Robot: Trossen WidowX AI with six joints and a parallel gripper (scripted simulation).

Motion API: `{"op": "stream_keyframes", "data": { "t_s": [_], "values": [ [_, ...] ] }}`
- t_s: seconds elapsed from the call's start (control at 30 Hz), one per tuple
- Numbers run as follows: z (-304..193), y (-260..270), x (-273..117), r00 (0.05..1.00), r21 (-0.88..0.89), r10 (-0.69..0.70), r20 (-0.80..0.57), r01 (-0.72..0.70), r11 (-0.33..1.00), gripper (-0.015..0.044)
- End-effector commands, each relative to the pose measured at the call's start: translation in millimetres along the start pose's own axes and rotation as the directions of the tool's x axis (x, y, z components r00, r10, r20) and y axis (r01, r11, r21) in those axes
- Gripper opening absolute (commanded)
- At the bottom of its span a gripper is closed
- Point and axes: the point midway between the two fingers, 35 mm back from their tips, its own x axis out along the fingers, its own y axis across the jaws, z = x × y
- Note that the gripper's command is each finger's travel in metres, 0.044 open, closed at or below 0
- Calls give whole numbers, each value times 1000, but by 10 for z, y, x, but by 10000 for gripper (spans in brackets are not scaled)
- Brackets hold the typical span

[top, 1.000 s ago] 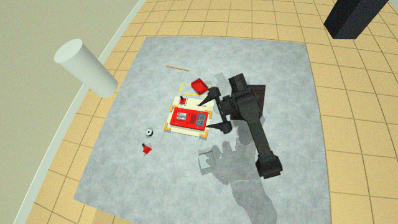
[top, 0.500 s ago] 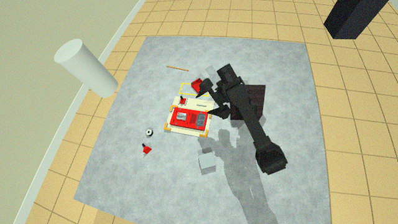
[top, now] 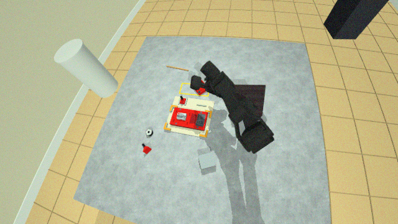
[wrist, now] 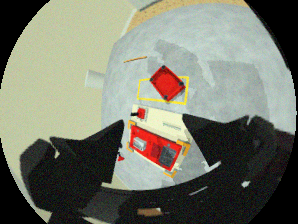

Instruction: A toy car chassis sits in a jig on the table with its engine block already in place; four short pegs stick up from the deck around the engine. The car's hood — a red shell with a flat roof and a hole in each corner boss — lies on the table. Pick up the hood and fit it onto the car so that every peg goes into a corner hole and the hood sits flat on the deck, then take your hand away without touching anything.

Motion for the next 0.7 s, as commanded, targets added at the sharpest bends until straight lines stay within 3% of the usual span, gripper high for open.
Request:
{"op": "stream_keyframes", "data": {
  "t_s": [0.0, 0.43, 0.67],
  "values": [
    [162, -70, 184, 996, -160, -27, 84, 40, 986, 440],
    [613, -185, 672, 922, -628, 23, 387, 245, 738, 440],
    [644, -194, 705, 908, -663, 39, 417, 274, 697, 440]
  ]
}}
